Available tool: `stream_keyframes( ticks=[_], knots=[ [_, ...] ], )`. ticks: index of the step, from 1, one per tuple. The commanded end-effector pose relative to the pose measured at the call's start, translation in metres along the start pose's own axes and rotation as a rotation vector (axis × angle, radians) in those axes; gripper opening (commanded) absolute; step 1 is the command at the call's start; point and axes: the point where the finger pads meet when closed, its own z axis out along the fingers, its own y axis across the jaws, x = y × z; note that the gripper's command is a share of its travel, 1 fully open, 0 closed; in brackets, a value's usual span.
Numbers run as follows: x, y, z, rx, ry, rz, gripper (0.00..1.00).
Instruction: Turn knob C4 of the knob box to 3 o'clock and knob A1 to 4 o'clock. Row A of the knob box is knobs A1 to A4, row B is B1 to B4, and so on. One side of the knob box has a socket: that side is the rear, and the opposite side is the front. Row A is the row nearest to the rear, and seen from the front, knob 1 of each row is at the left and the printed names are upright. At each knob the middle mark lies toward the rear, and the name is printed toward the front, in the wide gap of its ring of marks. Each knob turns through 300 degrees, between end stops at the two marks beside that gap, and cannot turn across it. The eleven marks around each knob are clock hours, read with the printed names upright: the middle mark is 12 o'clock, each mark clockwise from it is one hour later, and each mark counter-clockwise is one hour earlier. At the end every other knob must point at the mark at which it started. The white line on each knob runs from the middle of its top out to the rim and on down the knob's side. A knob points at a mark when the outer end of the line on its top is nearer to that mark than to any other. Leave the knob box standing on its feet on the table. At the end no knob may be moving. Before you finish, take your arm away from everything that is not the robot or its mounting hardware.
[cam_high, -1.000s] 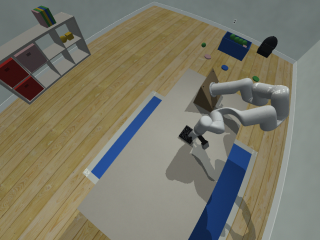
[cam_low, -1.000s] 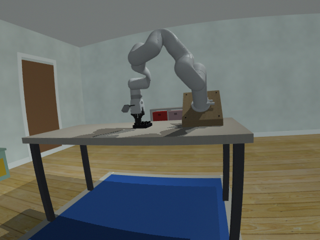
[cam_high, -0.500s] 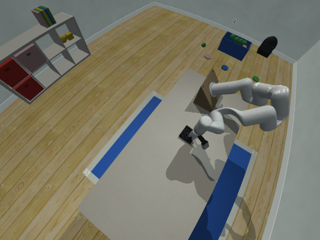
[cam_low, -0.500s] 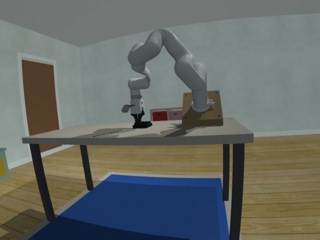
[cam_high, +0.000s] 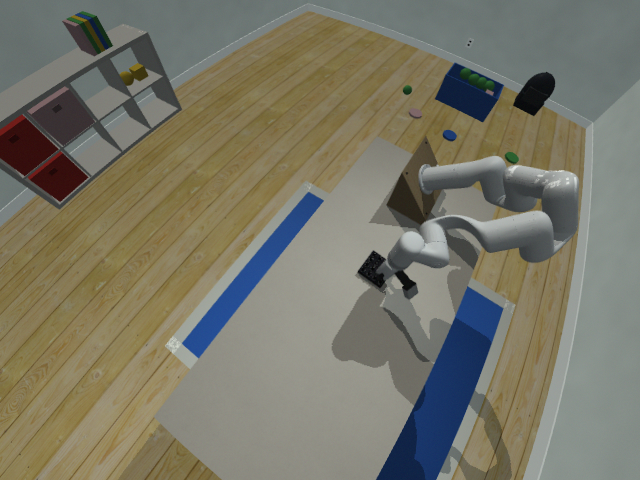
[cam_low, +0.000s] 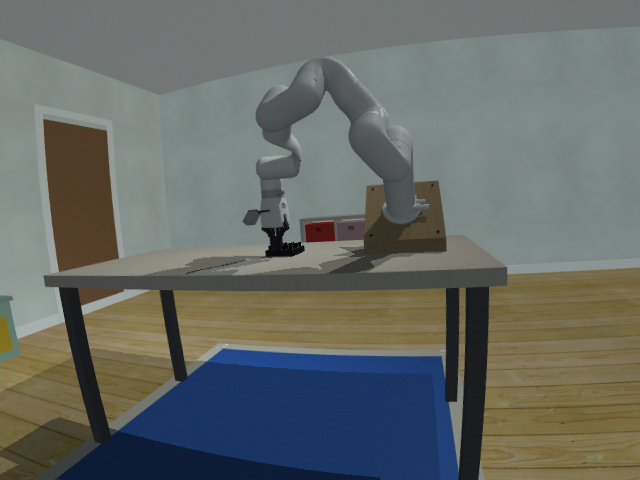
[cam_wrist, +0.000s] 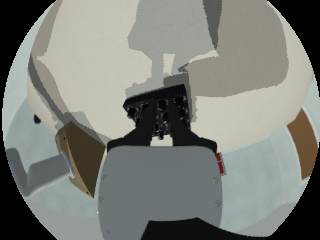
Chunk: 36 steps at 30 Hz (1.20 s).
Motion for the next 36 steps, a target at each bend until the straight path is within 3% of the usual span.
stream_keyframes(
  ticks=[1, 8, 9, 36],
  knots=[
    [0.0004, 0.0011, -0.0011, -0.003, 0.000, -0.001, 0.19],
    [0.0004, 0.0011, -0.0011, -0.003, 0.000, -0.001, 0.19],
    [0.0004, 0.0011, -0.0011, -0.003, 0.000, -0.001, 0.08],
    [0.0004, 0.0011, -0.0011, -0.003, 0.000, -0.001, 0.08]
  ],
)
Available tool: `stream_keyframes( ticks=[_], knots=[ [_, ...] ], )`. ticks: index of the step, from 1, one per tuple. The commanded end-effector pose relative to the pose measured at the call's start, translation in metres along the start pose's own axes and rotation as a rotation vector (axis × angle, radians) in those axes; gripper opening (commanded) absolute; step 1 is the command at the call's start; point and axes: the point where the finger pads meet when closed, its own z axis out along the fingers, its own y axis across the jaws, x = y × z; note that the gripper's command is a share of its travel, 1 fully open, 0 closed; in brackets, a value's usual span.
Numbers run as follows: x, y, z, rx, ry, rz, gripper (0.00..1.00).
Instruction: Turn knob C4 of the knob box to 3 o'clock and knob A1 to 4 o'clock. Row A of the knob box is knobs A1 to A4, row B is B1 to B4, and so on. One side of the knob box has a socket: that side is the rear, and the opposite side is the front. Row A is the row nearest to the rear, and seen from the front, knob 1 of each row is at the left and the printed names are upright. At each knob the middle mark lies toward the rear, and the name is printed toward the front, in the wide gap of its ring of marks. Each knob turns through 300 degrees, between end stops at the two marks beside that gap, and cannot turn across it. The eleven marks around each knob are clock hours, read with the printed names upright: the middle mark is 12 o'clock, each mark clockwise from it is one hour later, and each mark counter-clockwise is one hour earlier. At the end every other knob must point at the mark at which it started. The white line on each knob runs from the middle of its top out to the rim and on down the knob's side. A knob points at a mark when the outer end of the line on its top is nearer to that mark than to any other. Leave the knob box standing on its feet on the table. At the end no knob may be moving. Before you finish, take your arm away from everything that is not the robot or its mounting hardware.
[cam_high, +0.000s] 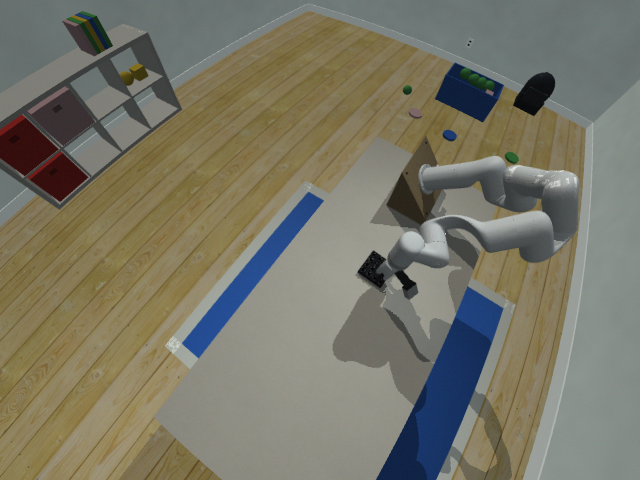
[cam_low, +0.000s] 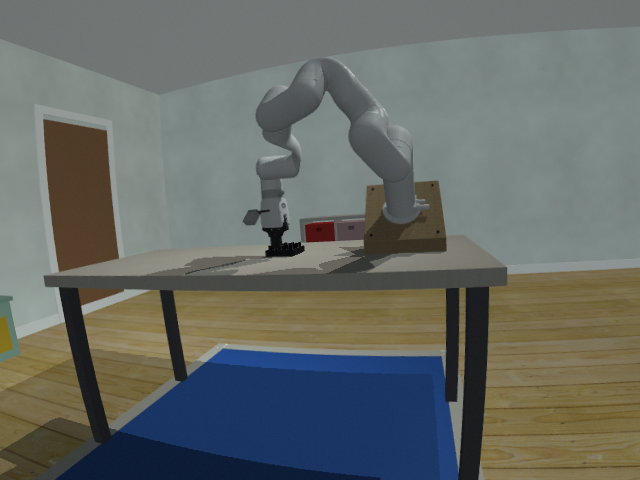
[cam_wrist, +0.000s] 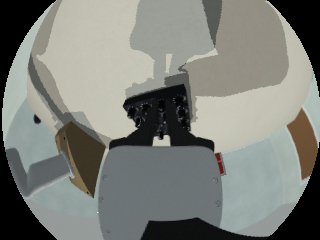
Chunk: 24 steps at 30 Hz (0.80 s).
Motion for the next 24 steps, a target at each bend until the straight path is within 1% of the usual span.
stream_keyframes(
  ticks=[1, 18, 24],
  knots=[
    [0.0004, 0.0012, -0.0012, -0.003, 0.000, -0.001, 0.08],
    [0.0004, 0.0012, -0.0012, -0.003, 0.000, 0.044, 0.08],
    [0.0004, 0.0012, -0.0012, -0.003, 0.000, 0.119, 0.08]
  ],
)
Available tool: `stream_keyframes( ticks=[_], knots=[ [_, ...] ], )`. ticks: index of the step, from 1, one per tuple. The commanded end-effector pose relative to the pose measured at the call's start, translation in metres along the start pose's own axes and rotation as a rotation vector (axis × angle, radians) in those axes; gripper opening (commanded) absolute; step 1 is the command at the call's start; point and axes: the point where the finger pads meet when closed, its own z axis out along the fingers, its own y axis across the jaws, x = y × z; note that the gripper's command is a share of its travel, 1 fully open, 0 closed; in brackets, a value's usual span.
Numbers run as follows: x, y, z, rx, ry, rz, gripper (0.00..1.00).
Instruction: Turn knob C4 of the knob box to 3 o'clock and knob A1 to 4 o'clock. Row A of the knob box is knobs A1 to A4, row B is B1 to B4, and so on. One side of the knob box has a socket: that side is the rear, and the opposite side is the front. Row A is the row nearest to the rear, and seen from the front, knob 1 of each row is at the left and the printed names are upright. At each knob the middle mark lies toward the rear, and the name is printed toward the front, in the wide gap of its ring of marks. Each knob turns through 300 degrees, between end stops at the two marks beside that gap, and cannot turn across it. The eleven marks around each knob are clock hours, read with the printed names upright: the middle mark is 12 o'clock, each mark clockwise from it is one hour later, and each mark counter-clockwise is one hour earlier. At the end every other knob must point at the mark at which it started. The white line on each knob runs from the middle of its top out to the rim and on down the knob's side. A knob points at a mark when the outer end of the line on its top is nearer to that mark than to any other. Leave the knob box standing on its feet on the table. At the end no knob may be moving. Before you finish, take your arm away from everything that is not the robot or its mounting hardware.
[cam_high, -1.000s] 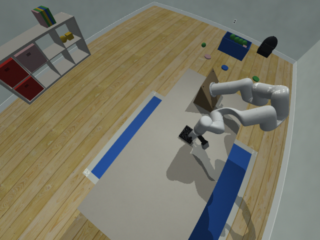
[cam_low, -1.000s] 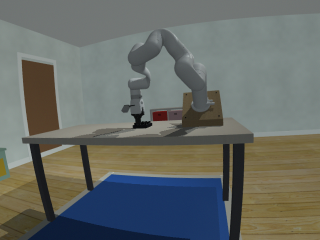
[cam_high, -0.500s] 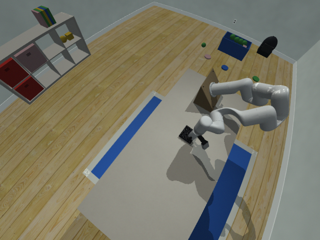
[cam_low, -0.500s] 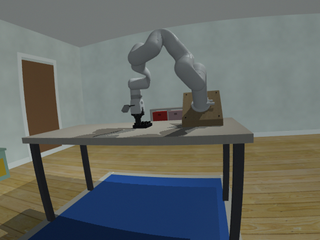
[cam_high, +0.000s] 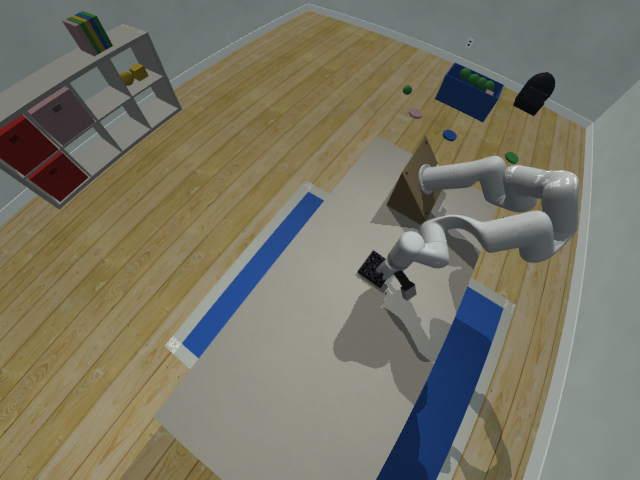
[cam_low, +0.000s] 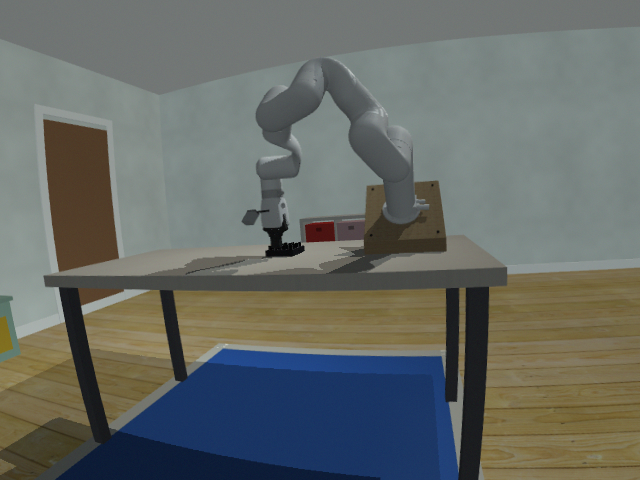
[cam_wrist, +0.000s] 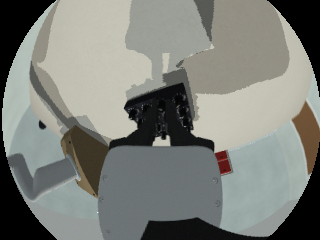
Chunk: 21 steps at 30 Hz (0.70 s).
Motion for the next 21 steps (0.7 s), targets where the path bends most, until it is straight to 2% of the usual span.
stream_keyframes(
  ticks=[1, 11, 21],
  knots=[
    [0.0005, 0.0011, -0.0012, -0.003, 0.000, 0.065, 0.08],
    [0.0005, 0.0011, -0.0012, -0.003, 0.000, 0.231, 0.08],
    [0.0005, 0.0011, -0.0012, -0.003, 0.001, 0.492, 0.08]
  ],
)
